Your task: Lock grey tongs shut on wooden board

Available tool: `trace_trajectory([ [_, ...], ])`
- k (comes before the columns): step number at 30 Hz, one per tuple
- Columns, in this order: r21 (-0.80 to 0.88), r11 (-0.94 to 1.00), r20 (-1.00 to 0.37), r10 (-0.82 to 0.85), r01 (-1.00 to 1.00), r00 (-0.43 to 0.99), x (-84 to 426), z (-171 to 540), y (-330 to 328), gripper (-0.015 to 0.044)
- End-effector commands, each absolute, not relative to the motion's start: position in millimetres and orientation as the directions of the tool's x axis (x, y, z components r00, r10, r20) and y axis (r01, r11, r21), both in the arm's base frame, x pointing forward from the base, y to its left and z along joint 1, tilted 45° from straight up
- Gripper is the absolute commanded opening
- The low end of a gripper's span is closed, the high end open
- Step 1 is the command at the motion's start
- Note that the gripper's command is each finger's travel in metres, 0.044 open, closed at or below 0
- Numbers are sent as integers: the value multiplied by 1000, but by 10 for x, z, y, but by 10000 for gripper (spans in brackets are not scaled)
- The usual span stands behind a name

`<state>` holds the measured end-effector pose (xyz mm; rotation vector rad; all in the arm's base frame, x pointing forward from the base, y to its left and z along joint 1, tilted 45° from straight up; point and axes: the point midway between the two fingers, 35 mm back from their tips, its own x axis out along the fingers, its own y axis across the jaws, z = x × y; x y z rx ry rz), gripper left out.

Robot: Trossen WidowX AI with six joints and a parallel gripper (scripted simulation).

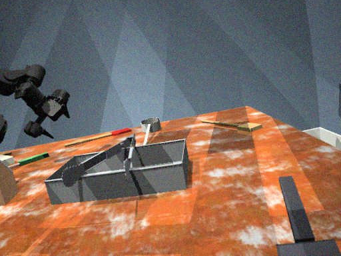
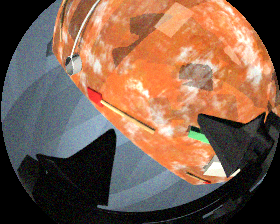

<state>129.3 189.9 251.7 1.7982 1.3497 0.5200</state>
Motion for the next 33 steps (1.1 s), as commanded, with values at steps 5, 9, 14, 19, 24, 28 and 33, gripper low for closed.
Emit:
trace_trajectory([
  [5,919,258,-381,775,298,505,2145,2339,1660,440],
  [9,860,486,-494,713,157,498,2455,2196,1495,440],
  [14,761,647,-583,657,40,478,2725,2036,1294,440],
  [19,657,750,-651,618,-81,440,2937,1880,1087,440],
  [24,556,804,-702,591,-212,398,3122,1724,858,440],
  [28,480,815,-736,576,-325,356,3244,1586,663,440],
  [33,405,787,-763,572,-466,302,3372,1414,408,440],
])
